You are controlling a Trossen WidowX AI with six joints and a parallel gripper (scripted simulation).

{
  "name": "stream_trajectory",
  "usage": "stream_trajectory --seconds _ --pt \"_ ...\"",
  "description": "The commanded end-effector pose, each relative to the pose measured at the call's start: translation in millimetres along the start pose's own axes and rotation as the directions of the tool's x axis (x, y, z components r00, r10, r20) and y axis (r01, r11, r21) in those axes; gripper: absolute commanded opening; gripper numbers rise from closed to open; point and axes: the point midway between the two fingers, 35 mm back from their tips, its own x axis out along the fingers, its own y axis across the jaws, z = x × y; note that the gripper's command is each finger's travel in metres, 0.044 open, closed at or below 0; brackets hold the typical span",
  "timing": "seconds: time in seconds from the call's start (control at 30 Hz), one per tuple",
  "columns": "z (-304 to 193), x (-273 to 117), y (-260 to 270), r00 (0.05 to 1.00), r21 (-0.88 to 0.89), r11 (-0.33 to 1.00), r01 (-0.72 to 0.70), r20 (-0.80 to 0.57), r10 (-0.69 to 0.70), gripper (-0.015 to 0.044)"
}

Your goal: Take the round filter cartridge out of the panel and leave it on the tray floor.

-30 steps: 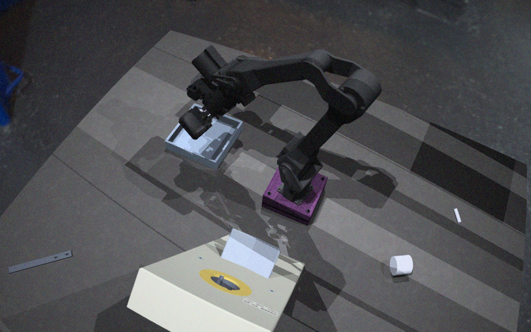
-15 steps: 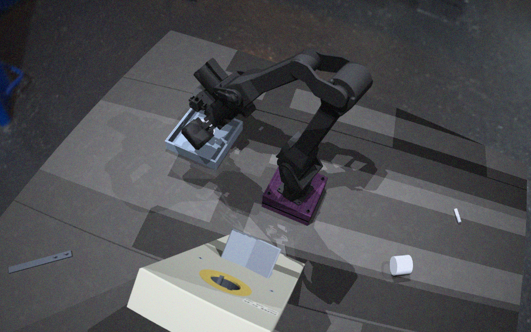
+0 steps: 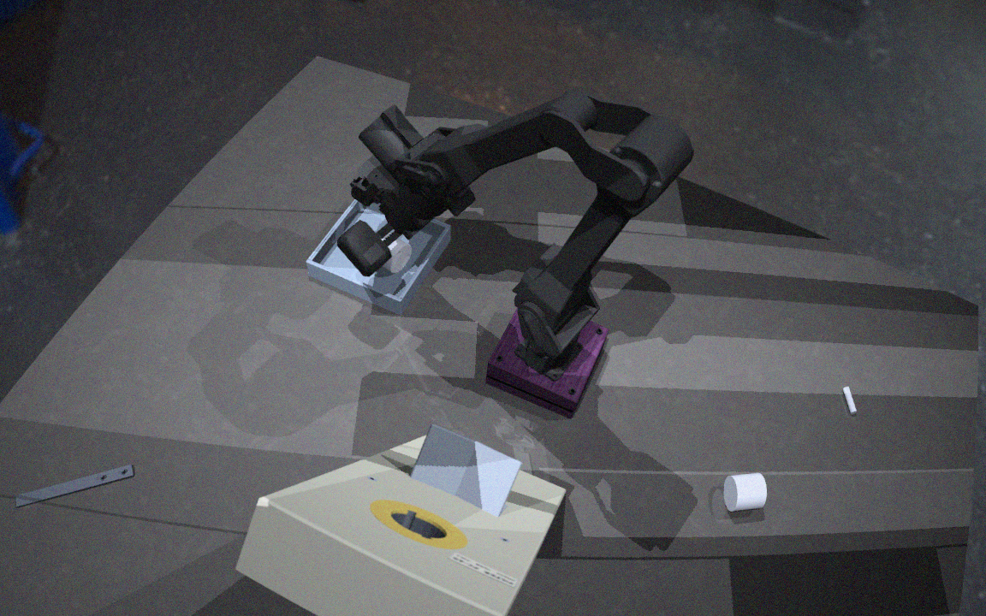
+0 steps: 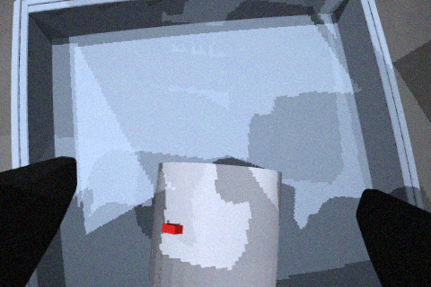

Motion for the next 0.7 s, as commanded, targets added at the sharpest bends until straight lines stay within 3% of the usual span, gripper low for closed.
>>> stream_trajectory --seconds 0.0,0.13,0.2,0.67 --pt "20.3 -25.8 0.2 1.000 0.000 1.000 0.000 0.016 0.000 0.0440" --pt "34.9 -58.8 0.4 1.000 0.000 1.000 0.000 0.016 0.000 0.0440" --pt "30.6 -44.7 0.4 1.000 -0.001 1.000 -0.001 0.015 0.001 0.0440" --pt "30.6 -44.7 0.4 1.000 -0.001 1.000 -0.001 0.015 0.001 0.0440"
